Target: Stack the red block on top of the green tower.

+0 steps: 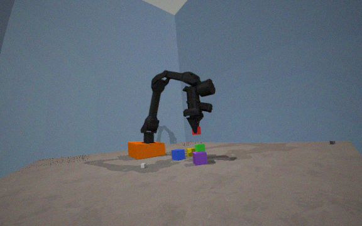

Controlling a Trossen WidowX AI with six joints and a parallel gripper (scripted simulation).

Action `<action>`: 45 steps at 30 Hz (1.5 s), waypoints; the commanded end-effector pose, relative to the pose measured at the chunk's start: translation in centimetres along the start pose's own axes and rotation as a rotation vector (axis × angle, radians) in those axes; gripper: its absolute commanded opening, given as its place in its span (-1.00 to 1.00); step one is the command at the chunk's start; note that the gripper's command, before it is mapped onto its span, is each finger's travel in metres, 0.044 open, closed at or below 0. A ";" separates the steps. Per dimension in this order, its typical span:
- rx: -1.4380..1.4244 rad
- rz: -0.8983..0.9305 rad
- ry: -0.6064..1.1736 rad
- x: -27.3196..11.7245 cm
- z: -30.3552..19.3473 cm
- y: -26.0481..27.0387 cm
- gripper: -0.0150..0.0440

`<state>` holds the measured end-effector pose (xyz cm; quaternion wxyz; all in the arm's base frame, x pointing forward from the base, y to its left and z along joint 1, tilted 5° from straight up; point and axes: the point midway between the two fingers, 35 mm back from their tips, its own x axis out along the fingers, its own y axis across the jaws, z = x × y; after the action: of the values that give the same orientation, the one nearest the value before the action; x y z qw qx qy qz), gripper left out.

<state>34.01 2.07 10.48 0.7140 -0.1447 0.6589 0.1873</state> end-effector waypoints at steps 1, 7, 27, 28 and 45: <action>0.006 -0.008 -0.009 -0.3 0.4 1.8 -0.49; 0.006 -0.007 -0.010 0.6 0.5 2.6 -0.49; 0.006 -0.007 -0.010 4.9 0.5 2.5 -0.49; 0.006 -0.007 -0.010 4.9 0.5 2.5 -0.49; 0.006 -0.007 -0.010 5.0 0.5 2.5 -0.49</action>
<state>33.55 5.02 5.68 0.7175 -0.1443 0.6551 0.1878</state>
